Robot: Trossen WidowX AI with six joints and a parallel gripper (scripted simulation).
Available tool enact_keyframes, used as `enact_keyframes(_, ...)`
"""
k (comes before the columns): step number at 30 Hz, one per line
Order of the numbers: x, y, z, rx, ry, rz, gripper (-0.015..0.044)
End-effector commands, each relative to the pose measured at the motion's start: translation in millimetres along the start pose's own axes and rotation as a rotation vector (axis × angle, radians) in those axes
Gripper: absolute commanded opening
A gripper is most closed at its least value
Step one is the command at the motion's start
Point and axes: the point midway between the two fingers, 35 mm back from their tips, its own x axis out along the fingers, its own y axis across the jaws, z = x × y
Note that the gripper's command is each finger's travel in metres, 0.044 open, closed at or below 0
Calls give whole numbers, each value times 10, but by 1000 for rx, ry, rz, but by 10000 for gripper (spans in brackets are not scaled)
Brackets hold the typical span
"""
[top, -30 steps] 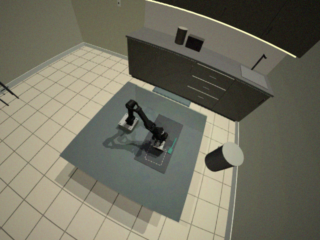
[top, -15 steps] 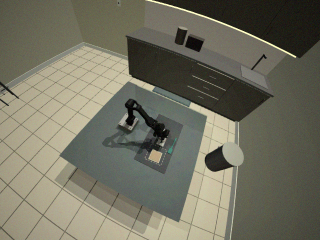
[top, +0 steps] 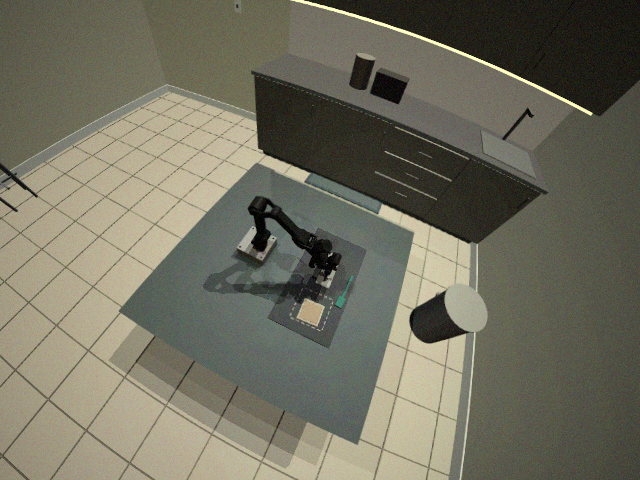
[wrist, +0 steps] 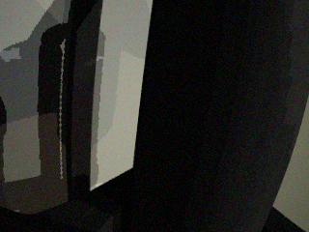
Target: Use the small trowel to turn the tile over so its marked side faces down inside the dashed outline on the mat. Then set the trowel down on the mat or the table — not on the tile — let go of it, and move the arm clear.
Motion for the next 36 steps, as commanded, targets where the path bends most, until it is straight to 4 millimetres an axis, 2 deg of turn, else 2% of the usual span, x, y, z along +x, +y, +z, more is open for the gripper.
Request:
enact_keyframes(1, -18, -58, 3, 4, 3, -16, 0)
enact_keyframes(32, -18, -58, 3, 4, 3, -16, 0)
enact_keyframes(36, 12, -83, -55, 4, 5, -11, 0)
